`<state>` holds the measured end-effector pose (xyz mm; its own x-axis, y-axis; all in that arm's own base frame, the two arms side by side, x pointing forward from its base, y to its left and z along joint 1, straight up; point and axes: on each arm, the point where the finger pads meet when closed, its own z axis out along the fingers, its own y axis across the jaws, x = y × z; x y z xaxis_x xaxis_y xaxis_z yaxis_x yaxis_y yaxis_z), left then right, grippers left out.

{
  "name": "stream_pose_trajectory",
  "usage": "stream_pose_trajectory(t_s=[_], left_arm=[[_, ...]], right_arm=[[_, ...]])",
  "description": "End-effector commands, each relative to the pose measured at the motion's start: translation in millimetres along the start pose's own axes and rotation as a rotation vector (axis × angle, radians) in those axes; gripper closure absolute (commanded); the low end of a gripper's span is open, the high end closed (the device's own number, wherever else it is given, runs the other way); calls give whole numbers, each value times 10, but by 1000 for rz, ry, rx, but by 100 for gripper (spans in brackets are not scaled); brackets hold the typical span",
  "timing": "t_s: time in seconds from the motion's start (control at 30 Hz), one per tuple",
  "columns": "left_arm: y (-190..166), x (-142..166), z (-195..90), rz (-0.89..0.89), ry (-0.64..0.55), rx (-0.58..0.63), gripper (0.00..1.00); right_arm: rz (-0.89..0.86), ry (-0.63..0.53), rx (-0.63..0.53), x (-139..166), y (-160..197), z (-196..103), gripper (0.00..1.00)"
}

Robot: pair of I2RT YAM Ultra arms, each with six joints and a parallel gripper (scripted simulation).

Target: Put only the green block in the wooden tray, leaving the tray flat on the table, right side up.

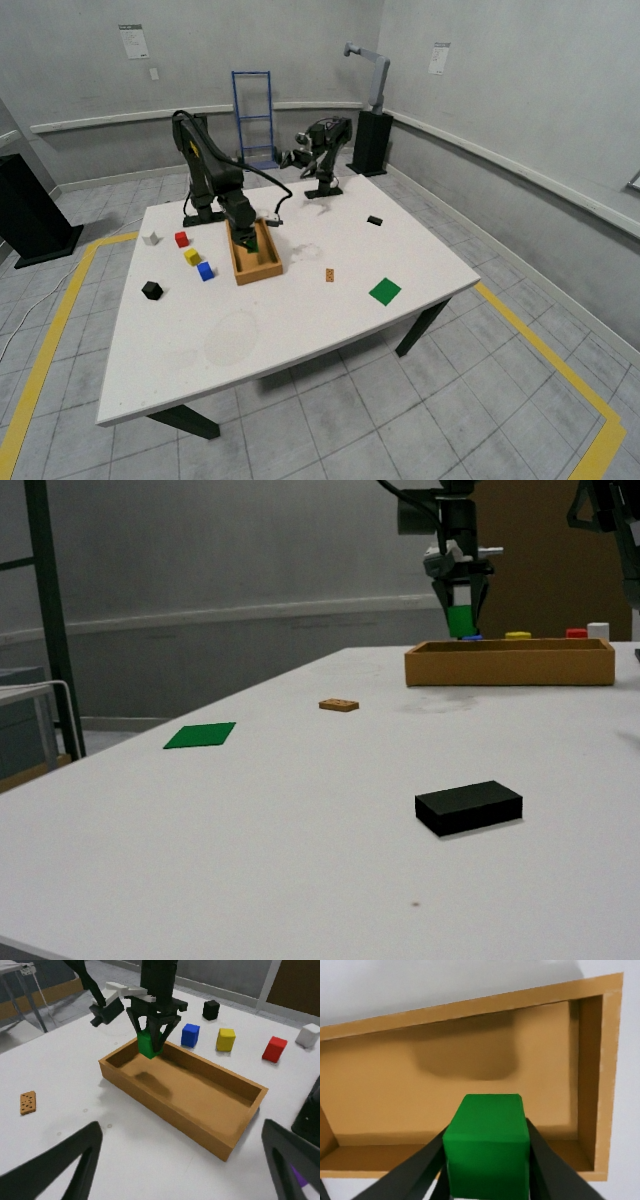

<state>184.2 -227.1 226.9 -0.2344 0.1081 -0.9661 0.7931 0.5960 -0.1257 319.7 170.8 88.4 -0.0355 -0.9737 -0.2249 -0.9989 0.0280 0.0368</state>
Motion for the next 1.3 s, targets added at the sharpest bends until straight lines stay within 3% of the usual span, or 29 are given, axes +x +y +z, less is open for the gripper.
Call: stream_pose_trajectory(t_s=[0.0,0.47,1.07,1.27], left_arm=[[-38,35,-59,9,-2,12,0],[-38,34,-59,9,-2,12,0],[-21,-1,-54,4,-5,5,0],[-21,-1,-54,4,-5,5,0]], right_arm=[[-18,-50,60,-114,13,-96,67],[-14,-29,33,19,321,127,67],[-19,-36,47,-62,259,46,67],[-17,-34,42,6,448,225,67]])
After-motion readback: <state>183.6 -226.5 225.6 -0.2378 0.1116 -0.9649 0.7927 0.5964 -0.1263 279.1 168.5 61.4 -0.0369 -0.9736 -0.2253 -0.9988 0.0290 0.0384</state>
